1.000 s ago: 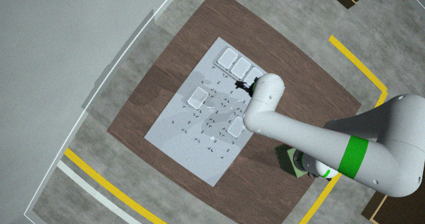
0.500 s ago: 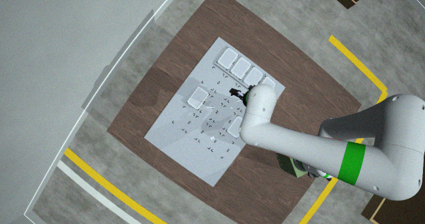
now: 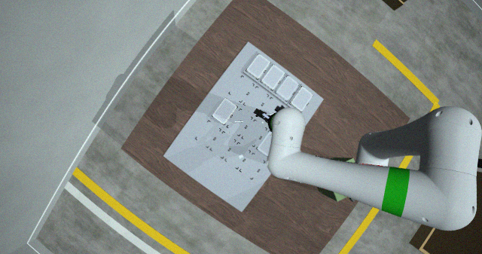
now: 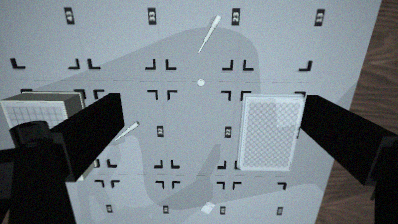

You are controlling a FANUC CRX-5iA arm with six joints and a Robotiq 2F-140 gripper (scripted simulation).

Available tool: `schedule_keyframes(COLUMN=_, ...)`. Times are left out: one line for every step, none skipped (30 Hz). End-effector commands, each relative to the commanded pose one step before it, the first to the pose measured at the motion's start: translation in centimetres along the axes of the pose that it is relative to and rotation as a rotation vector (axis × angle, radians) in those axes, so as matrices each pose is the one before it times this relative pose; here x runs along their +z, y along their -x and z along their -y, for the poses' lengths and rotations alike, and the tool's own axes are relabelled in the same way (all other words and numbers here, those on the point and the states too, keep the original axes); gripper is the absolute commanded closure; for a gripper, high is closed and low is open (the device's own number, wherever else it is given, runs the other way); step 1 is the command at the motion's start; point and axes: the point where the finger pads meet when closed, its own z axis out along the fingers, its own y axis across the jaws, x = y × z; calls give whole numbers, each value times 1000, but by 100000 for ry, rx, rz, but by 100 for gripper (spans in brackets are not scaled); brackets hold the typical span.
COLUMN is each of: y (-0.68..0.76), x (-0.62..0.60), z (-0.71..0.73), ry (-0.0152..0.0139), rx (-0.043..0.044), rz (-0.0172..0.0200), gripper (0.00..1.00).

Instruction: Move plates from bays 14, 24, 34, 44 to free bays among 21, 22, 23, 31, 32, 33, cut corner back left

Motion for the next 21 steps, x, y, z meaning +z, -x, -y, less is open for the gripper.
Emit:
schedule_keyframes(y=1919, x=-52, z=71, ry=-163, rx=38, rz=-130, gripper=0)
schedule_keyframes(y=400, x=0, z=0, ry=0, rx=0, rz=1, gripper=0)
schedule_keyframes(y=400, x=0, z=0, ry=0, rx=0, rz=1, gripper=0)
schedule_keyframes(y=0, x=0, z=0, ry=0, rx=0, rz=0, gripper=0)
schedule_keyframes(y=0, x=0, z=0, ry=0, rx=0, rz=0, gripper=0)
schedule_keyframes(y=401, x=0, z=0, ry=0, rx=0, rz=1, gripper=0)
schedule_keyframes(y=400, x=0, z=0, ry=0, rx=0, rz=1, gripper=0)
schedule_keyframes(y=400, x=0, z=0, ry=0, rx=0, rz=1, gripper=0)
schedule_keyframes(y=0, x=0, z=0, ry=0, rx=0, rz=0, gripper=0)
schedule_keyframes(y=0, x=0, z=0, ry=0, rx=0, rz=0, gripper=0)
schedule_keyframes(y=0, x=0, z=0, ry=0, rx=0, rz=0, gripper=0)
schedule_keyframes(y=-9, x=-1, z=2, ry=1, rx=-2, rz=5, gripper=0)
schedule_keyframes(y=4, x=0, z=-1, ry=0, rx=1, rz=-2, gripper=0)
schedule_keyframes(y=2, x=0, z=0, ry=0, rx=1, rz=-1, gripper=0)
schedule_keyframes(y=1, x=0, z=0, ry=0, rx=0, rz=-1, gripper=0)
schedule_keyframes(y=1, x=0, z=0, ry=0, rx=0, rz=-1, gripper=0)
schedule_keyframes(y=1, x=0, z=0, ry=0, rx=0, rz=0, gripper=0)
schedule_keyframes(y=0, x=0, z=0, ry=0, rx=0, rz=0, gripper=0)
schedule_keyframes(y=0, x=0, z=0, ry=0, rx=0, rz=0, gripper=0)
schedule_keyframes(y=0, x=0, z=0, ry=0, rx=0, rz=0, gripper=0)
schedule_keyframes(y=0, x=0, z=0, ry=0, rx=0, rz=0, gripper=0)
